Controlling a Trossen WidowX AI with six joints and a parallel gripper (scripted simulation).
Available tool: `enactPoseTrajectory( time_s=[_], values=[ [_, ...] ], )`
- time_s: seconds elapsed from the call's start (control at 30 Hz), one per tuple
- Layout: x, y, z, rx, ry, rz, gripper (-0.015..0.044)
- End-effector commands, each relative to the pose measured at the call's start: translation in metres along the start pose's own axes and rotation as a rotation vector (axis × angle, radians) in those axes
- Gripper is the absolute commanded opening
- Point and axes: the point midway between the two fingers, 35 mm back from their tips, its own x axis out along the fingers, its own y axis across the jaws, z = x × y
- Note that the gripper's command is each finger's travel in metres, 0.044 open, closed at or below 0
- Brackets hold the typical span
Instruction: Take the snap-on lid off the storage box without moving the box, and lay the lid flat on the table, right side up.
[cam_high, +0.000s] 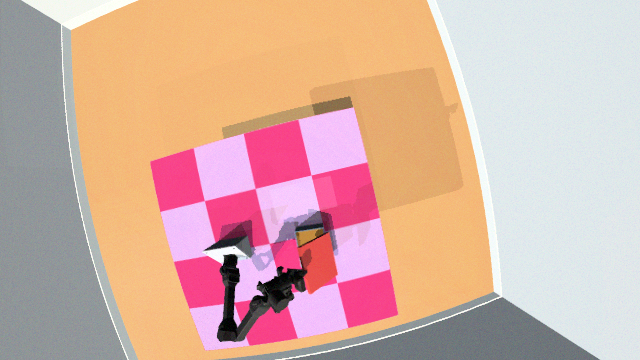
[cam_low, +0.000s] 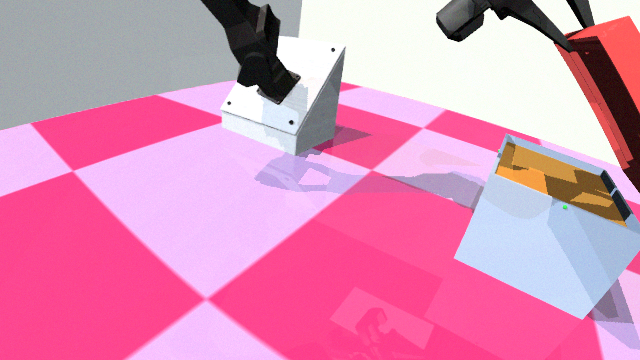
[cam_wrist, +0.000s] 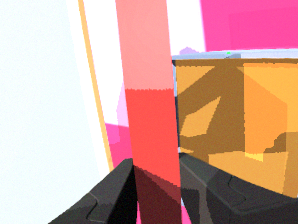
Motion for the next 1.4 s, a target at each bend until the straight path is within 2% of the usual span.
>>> enactPoseTrajectory(
  time_s=[0.0,1.37],
  values=[
    [-0.002,0.000,0.008,-0.001,0.005,0.006,0.0000],
    [-0.011,-0.007,0.089,-0.003,0.004,0.005,0.0000]
  ],
)
